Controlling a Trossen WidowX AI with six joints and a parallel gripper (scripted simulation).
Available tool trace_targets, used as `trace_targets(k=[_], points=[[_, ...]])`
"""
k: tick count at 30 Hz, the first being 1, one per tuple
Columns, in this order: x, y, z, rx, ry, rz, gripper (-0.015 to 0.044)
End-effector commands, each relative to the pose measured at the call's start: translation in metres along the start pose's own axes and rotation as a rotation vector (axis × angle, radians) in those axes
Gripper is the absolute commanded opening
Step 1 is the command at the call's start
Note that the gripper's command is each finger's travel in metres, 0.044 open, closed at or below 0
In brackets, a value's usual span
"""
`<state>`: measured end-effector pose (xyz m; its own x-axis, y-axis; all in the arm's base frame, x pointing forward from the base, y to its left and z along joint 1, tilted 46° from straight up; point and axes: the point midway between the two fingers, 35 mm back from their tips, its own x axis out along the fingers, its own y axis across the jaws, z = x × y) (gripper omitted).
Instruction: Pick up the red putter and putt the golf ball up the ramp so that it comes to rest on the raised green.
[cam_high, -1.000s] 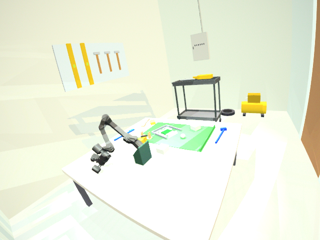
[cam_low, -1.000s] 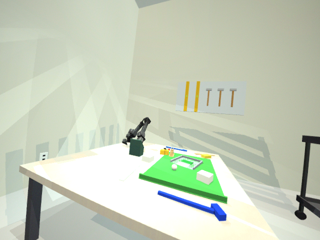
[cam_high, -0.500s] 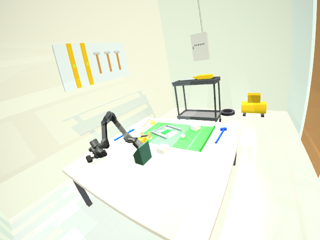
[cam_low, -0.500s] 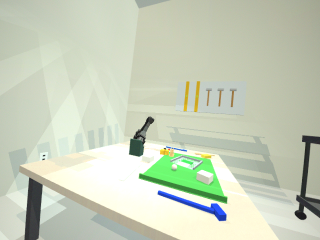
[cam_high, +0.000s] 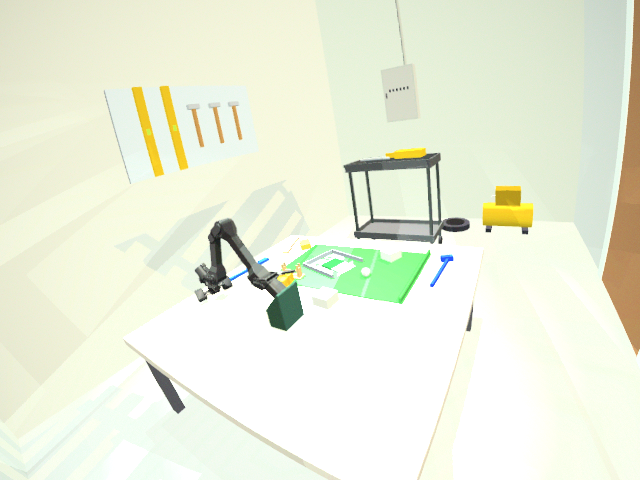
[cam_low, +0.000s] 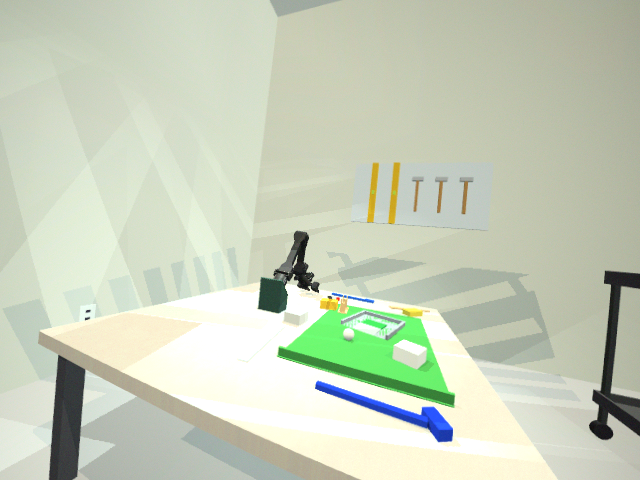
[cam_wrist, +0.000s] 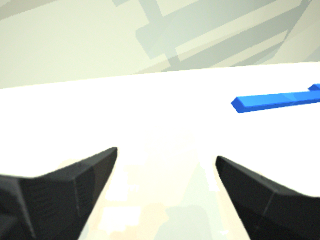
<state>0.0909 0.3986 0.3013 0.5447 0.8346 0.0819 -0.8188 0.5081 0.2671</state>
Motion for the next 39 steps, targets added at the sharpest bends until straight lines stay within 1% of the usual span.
trace_targets(k=[1,3,7,12,15,20,24,30,34,37,39], points=[[0.025,-0.064,0.024,-0.046,-0.006,-0.139,0.0440],[0.034,-0.093,0.033,-0.071,0.004,-0.192,0.0440],[0.033,-0.141,0.047,-0.187,0.032,-0.294,0.0440],[0.031,-0.171,0.050,-0.271,0.083,-0.348,0.0440],[0.029,-0.197,0.043,-0.355,0.167,-0.378,0.0440],[0.012,-0.257,0.028,-0.508,0.375,-0.419,0.0440],[-0.005,-0.291,0.012,-0.592,0.542,-0.380,0.0440],[-0.053,-0.337,-0.011,-0.690,0.802,-0.222,0.0440],[-0.083,-0.353,-0.020,-0.697,0.896,-0.119,0.0440],[-0.101,-0.367,-0.031,-0.682,0.953,-0.103,0.0440],[-0.125,-0.382,-0.045,-0.654,1.016,-0.084,0.0440]])
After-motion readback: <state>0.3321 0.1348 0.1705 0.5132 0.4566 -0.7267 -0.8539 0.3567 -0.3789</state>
